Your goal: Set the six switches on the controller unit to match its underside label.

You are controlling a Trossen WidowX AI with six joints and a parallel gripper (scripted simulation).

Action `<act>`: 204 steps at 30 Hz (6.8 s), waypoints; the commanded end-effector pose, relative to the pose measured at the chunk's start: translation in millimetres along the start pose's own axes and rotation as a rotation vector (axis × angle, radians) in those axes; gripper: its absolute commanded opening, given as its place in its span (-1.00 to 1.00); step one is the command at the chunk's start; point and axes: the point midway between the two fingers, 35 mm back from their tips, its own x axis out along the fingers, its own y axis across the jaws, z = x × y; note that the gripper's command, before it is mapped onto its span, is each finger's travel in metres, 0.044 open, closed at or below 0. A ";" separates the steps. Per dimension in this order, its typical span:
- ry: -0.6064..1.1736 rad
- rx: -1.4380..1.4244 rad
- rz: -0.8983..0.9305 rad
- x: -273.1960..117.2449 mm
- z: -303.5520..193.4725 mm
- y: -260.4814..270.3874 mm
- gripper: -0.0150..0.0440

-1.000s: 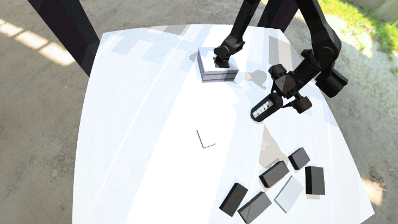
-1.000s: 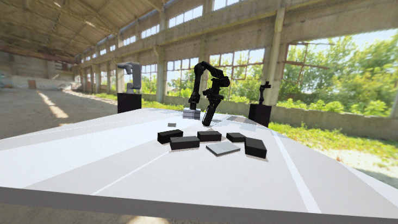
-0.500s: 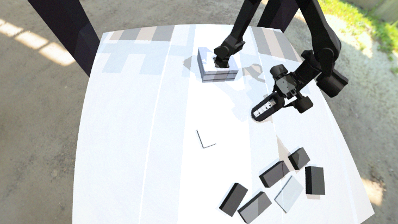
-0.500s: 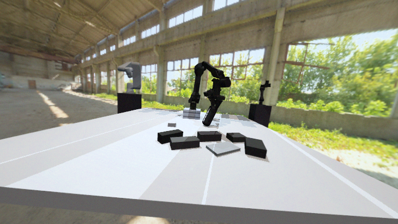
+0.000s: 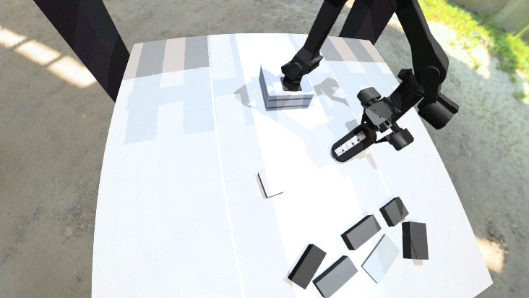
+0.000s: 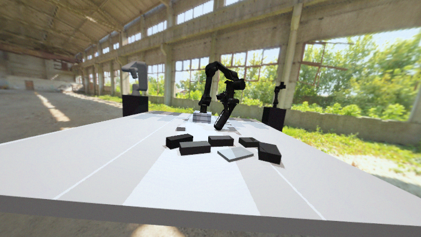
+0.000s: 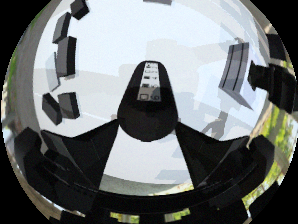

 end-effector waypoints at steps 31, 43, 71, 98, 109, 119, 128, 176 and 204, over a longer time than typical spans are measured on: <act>-0.001 0.007 -0.015 19.1 -23.5 -1.0 0.65; 0.000 0.007 -0.015 25.1 -31.1 -1.1 0.65; 0.001 0.007 -0.015 41.0 -46.9 -1.4 0.65; 0.002 0.007 -0.015 58.6 -59.3 -1.7 0.65; 0.003 0.007 -0.015 66.3 -63.5 -1.8 0.65; 0.003 0.007 -0.015 73.6 -66.9 -2.0 0.65; 0.003 0.007 -0.015 80.3 -68.8 -2.1 0.65; 0.011 0.002 -0.010 107.4 -71.1 -1.2 0.65; 0.010 -0.002 -0.007 67.5 -11.7 0.4 1.00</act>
